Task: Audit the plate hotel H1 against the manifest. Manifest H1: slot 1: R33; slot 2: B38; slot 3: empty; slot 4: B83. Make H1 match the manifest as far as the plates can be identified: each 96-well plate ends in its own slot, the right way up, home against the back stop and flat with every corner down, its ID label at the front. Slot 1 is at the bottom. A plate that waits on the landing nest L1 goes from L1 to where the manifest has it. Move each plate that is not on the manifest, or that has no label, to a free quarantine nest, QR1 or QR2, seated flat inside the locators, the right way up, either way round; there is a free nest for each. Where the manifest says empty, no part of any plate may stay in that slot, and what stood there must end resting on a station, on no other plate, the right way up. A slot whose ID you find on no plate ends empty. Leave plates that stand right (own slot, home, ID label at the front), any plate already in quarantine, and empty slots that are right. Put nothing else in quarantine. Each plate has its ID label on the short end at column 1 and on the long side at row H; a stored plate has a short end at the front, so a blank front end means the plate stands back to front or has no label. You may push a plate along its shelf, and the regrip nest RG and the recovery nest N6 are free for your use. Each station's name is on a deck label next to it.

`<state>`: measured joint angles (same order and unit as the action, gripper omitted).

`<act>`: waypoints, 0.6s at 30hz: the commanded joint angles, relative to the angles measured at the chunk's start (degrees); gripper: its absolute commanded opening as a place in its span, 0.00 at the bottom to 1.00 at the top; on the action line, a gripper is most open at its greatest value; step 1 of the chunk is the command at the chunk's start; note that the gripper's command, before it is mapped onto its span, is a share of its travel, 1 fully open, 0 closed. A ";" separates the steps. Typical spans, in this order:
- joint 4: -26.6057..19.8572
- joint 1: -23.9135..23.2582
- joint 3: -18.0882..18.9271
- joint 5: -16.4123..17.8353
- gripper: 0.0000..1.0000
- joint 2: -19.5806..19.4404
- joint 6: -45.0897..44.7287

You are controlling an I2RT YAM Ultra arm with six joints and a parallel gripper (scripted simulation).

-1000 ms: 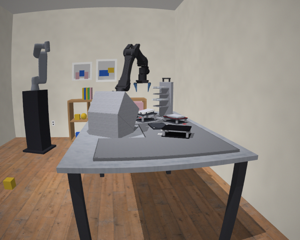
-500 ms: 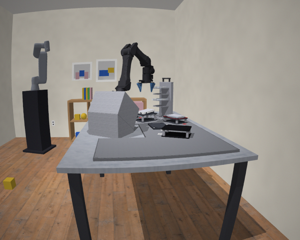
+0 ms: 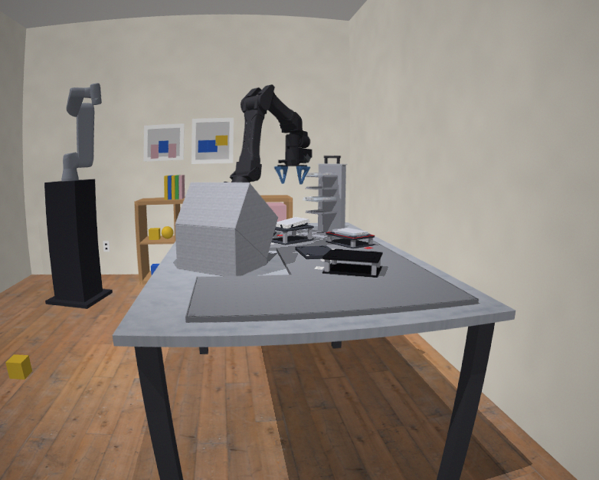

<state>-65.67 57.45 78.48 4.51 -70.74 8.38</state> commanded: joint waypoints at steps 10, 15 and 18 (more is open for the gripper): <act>6.02 1.02 -4.88 -0.51 1.00 -1.04 7.60; 8.96 1.25 -6.95 -0.66 1.00 -1.90 7.82; 10.44 1.33 -7.93 -0.73 1.00 -0.73 7.92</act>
<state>-58.41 58.15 71.50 4.38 -72.49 15.73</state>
